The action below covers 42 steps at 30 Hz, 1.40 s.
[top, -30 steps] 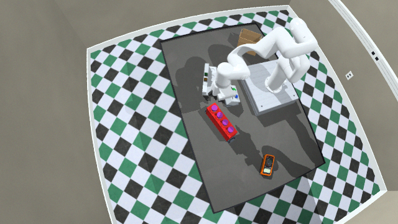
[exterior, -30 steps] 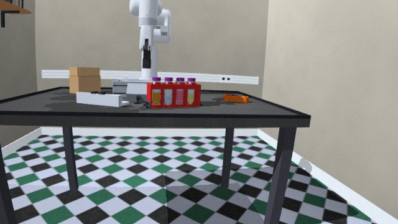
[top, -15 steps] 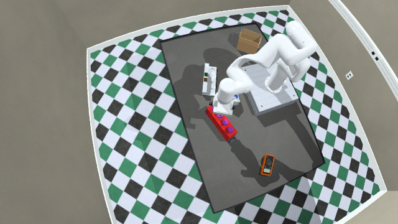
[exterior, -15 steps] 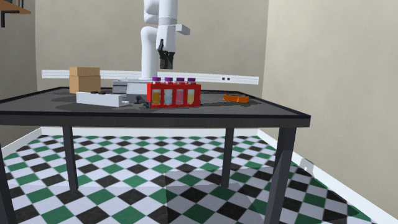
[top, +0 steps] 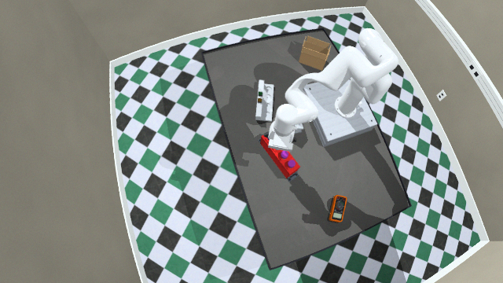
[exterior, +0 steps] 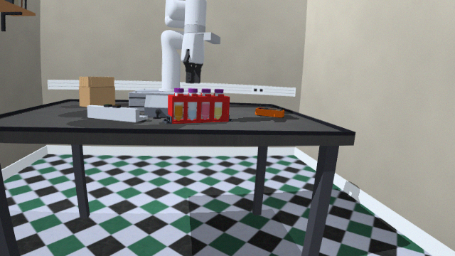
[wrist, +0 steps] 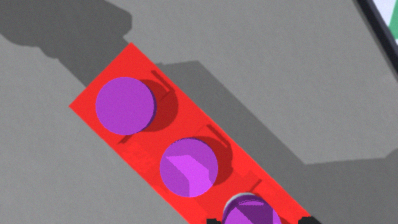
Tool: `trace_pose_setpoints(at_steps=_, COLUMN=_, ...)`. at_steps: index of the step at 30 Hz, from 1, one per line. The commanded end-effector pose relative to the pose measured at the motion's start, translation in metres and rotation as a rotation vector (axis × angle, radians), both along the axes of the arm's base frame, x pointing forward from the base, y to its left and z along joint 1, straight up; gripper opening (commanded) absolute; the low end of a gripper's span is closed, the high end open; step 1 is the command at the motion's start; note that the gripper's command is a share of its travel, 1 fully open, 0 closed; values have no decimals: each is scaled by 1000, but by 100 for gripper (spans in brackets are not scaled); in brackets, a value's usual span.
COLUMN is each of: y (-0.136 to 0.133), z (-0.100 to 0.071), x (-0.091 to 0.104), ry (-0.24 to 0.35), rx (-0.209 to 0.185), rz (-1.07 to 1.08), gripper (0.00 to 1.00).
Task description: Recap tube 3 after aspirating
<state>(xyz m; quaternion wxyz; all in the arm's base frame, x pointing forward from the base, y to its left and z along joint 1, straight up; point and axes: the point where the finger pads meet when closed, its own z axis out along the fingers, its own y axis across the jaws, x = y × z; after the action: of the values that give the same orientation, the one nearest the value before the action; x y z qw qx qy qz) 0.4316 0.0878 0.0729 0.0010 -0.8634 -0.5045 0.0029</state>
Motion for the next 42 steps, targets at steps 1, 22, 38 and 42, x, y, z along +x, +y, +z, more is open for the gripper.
trace_pose_setpoints(at_steps=1, y=1, z=-11, x=3, ry=-8, rx=-5, rz=0, gripper=46)
trace_pose_setpoints(at_steps=22, y=0, z=-25, x=2, ry=-8, rx=-5, rz=0, gripper=46)
trace_pose_setpoints(at_steps=38, y=0, z=-30, x=2, ry=-8, rx=-5, rz=0, gripper=0)
trace_pose_setpoints(at_steps=42, y=0, z=-30, x=2, ry=-8, rx=-5, rz=0, gripper=0)
